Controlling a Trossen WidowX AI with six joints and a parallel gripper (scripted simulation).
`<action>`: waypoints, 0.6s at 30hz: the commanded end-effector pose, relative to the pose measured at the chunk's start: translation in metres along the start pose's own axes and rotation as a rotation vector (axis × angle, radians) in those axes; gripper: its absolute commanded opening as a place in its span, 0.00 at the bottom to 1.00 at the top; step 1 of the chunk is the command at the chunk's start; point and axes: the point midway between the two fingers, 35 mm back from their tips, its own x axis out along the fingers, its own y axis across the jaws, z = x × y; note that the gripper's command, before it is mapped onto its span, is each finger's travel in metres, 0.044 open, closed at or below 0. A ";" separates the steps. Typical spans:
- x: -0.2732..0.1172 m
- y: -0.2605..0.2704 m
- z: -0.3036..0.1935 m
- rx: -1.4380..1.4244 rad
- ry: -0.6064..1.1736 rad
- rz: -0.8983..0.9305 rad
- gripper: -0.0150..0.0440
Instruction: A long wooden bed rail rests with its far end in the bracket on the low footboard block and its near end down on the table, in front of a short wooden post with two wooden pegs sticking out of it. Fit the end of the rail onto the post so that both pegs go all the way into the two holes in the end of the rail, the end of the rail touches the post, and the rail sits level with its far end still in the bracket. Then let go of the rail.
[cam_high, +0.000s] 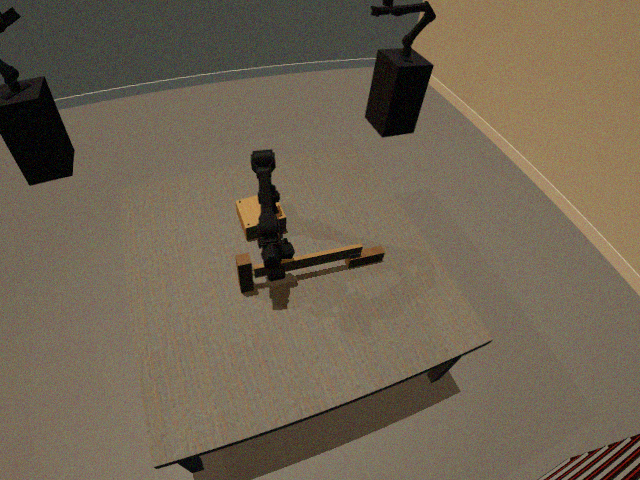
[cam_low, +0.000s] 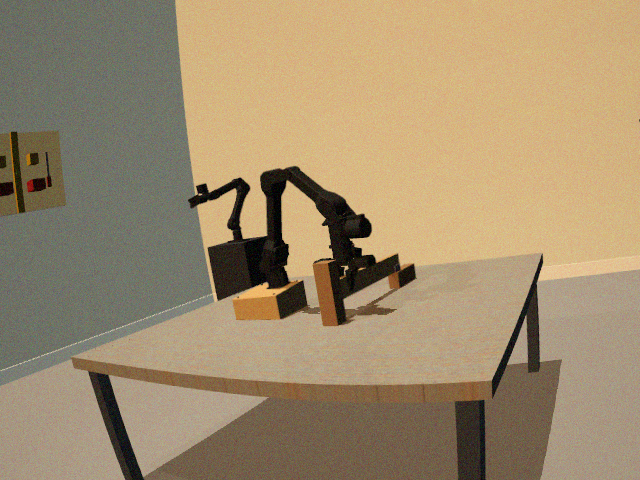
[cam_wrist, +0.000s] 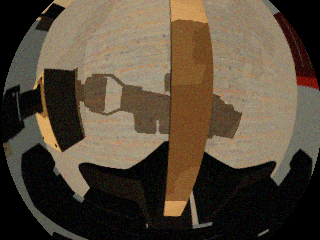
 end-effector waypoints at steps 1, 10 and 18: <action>-0.002 -0.001 -0.004 0.002 0.013 -0.003 0.25; -0.002 -0.001 -0.006 0.002 0.013 -0.003 0.25; -0.002 -0.001 -0.008 0.002 0.013 -0.003 0.25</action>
